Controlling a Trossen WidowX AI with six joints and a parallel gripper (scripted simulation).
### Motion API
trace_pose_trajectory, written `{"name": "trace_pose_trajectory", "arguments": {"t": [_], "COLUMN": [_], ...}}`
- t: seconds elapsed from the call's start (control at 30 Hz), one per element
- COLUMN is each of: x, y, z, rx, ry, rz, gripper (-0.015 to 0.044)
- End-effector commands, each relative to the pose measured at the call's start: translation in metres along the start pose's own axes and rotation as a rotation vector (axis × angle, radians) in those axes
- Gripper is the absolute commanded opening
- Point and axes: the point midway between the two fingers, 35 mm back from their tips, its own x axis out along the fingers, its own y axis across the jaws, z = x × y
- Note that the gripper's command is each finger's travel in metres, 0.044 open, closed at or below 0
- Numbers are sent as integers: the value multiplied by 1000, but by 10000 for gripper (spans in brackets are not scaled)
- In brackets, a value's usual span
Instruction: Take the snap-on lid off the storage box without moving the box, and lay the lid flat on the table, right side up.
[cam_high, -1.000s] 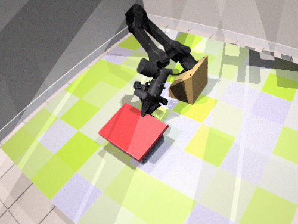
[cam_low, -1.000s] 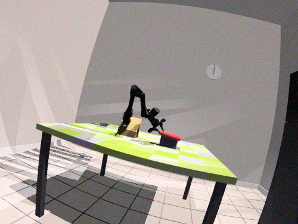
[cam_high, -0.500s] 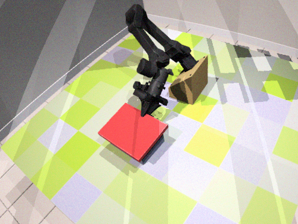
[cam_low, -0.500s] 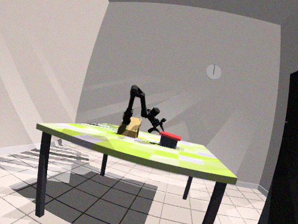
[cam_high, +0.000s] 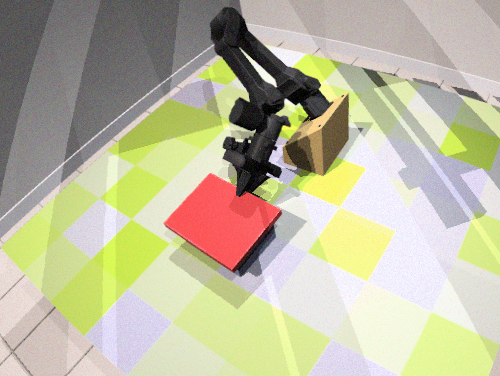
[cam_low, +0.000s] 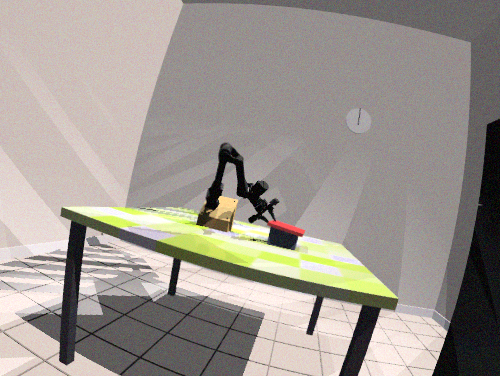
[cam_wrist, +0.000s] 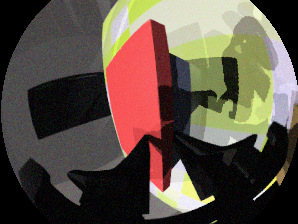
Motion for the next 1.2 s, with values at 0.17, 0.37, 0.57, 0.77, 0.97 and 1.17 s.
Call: {"name": "trace_pose_trajectory", "arguments": {"t": [0.17, 0.37, 0.57, 0.77, 0.97, 1.17], "x": [1, 2, -3, -7, -11, -14], "y": [0, 1, 5, 12, 19, 27], "z": [0, 0, 0, 0, 0, 0], "rx": [-5, -5, -5, -5, -4, -4], "ry": [3, 3, 2, 2, 2, 3], "rz": [-1, -1, -3, -3, -3, -3], "gripper": [0, 0, 0, 0, 0, 0]}}
